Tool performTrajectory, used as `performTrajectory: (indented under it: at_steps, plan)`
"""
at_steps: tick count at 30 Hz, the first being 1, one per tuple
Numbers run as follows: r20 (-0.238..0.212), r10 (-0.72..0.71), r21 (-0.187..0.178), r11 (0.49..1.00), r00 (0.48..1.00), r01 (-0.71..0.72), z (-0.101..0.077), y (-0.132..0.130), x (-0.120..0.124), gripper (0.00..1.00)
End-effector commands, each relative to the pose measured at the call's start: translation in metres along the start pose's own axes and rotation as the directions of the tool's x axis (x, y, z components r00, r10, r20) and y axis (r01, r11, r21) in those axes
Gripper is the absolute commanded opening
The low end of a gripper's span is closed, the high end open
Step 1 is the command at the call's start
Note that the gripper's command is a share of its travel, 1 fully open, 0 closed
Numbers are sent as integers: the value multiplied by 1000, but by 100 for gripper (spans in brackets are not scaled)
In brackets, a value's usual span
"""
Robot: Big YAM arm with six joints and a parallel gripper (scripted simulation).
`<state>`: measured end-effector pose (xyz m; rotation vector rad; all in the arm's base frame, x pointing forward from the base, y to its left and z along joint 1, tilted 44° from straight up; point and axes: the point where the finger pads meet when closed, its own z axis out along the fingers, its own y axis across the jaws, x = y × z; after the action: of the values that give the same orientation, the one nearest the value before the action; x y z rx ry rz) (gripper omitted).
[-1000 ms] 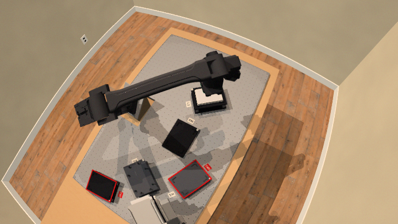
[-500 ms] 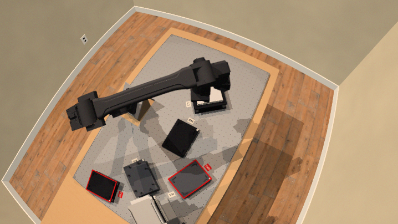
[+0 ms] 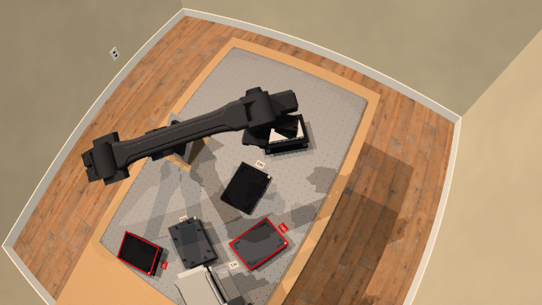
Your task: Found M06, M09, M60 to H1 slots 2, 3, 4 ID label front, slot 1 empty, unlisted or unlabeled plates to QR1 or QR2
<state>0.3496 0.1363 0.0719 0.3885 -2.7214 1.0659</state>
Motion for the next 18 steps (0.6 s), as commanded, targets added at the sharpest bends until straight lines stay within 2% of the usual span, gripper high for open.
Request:
performTrajectory:
  at_steps: [1,12,17,18]
  plan:
    - [22,135,-21,991,991,-135,-3,-15,2,0]
    - [19,260,-18,965,965,-260,4,-31,28,0]
    - [22,349,-19,937,937,-349,9,-39,41,0]
    - [8,339,-9,941,941,-339,7,-40,46,0]
